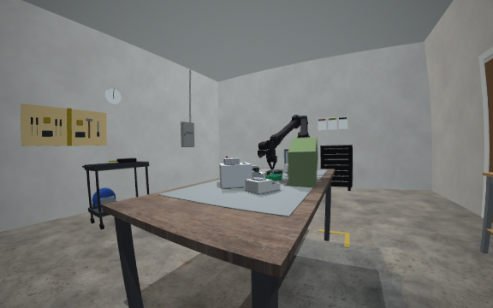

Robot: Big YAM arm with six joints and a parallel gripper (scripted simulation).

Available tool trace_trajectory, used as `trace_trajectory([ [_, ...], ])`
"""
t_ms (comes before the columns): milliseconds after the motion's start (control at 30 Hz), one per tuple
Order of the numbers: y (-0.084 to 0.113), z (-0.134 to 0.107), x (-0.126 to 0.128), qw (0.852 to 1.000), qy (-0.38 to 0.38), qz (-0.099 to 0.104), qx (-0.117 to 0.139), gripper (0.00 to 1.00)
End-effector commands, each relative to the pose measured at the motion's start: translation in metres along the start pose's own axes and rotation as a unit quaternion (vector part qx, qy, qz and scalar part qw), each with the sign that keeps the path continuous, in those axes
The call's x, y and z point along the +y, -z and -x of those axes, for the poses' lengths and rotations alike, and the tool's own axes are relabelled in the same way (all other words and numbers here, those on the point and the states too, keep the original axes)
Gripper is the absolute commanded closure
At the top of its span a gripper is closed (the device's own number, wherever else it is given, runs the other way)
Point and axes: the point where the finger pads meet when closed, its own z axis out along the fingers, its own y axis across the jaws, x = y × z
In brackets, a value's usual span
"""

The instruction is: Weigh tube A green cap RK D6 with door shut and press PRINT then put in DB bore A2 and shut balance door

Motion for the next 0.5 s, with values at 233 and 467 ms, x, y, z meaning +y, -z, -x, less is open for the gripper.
trace_trajectory([
  [233, 0.014, 0.010, 0.012, 1.000, 0.001, -0.002, -0.009, 0.91],
  [467, 0.028, 0.013, 0.009, 1.000, -0.006, -0.001, -0.013, 0.91],
])
